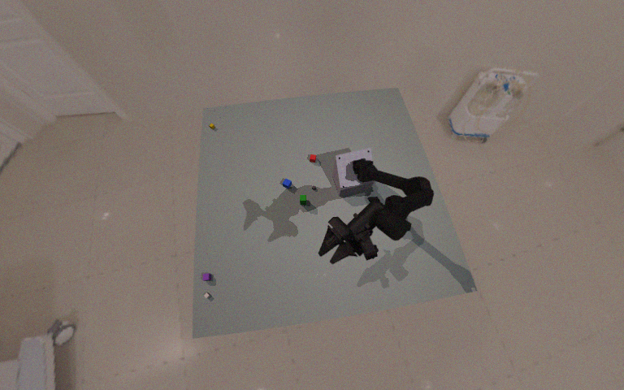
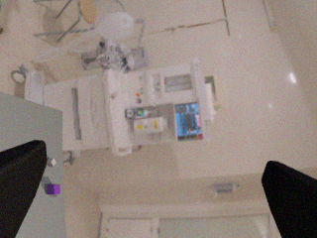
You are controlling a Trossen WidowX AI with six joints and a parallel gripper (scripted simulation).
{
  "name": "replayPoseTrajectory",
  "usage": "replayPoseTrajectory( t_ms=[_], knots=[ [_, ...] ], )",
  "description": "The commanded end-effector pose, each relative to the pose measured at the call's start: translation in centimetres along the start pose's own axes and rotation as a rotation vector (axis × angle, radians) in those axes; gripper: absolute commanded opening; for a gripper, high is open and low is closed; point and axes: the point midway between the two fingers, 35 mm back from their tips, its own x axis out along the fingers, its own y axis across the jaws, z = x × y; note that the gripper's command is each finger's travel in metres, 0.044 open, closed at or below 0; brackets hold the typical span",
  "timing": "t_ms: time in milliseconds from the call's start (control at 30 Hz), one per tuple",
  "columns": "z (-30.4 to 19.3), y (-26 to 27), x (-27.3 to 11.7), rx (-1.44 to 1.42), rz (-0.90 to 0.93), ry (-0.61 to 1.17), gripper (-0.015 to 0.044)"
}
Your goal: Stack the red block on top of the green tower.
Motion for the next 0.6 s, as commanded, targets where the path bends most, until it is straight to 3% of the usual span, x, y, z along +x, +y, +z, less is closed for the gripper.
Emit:
replayPoseTrajectory(
  t_ms=[0, 233, 567],
  knots=[
    [-5.8, -1.3, 1.9, 0.076, -0.006, 0.127, 0.0440],
    [-17.5, -3.0, 3.3, 0.255, -0.028, 0.374, 0.0440],
    [-33.5, -2.8, 0.9, 0.528, -0.059, 0.708, 0.0440]
  ],
)
